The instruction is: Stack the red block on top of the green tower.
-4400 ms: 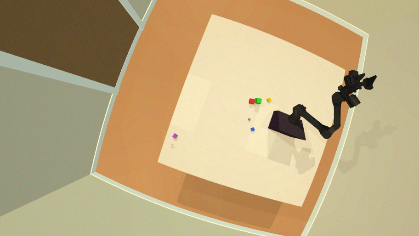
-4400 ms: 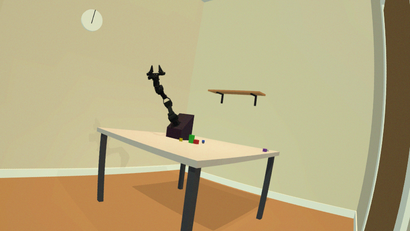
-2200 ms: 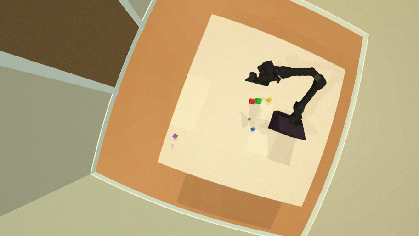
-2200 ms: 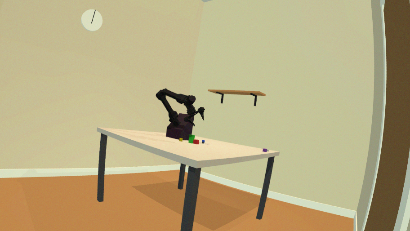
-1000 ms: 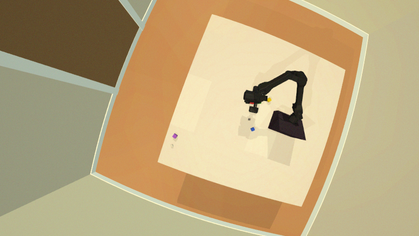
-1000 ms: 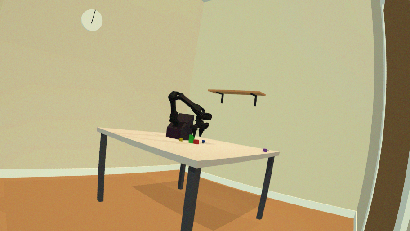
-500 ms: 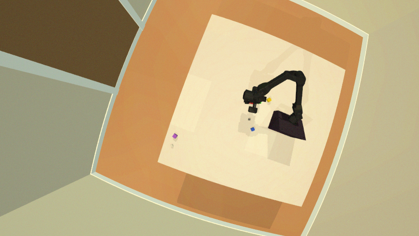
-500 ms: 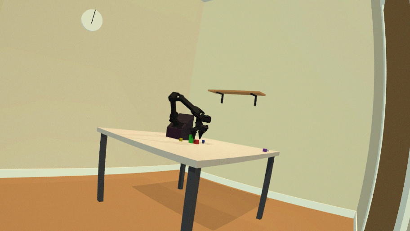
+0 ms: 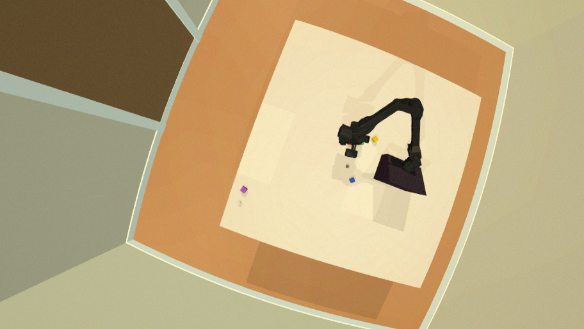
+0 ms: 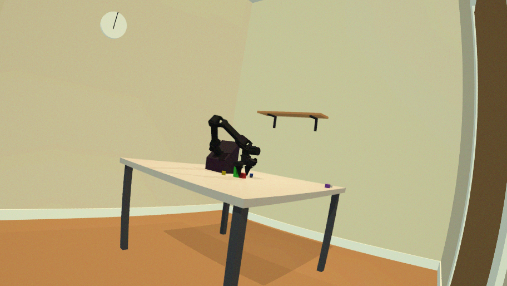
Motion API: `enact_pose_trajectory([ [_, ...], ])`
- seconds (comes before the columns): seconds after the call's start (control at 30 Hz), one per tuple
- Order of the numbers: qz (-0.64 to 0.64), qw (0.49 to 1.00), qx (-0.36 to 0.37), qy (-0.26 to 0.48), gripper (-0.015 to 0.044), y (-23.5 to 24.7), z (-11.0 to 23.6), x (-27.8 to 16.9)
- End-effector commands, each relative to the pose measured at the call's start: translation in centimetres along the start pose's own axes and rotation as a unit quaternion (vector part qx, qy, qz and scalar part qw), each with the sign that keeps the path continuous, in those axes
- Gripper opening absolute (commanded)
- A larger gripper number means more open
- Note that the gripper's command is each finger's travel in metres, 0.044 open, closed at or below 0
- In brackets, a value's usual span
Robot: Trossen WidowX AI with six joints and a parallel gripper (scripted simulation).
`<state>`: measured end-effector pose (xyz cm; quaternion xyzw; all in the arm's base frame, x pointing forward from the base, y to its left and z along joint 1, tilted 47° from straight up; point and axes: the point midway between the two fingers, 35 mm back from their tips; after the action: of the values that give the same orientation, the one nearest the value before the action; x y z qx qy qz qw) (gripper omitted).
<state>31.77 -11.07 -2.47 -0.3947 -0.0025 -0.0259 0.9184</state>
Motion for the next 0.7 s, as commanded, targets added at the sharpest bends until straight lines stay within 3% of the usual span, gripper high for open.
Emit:
enact_pose_trajectory([
  [0.0,0.004,1.0,-0.003,0.004,0.044,-0.03,-0.76,-0.37],
  [0.53,0.004,1.0,-0.004,0.004,0.044,-0.03,-0.93,-0.39],
  [0.67,0.004,1.0,-0.004,0.004,0.0335,-0.03,-0.93,-0.39],
])
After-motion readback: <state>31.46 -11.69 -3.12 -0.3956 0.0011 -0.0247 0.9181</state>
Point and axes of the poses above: the point midway between the two fingers, 35 mm back from their tips, its own z axis back along the fingers, its own y axis across the jaws, x = y × z, and after that the axes turned 8 degrees about -z, right-handed
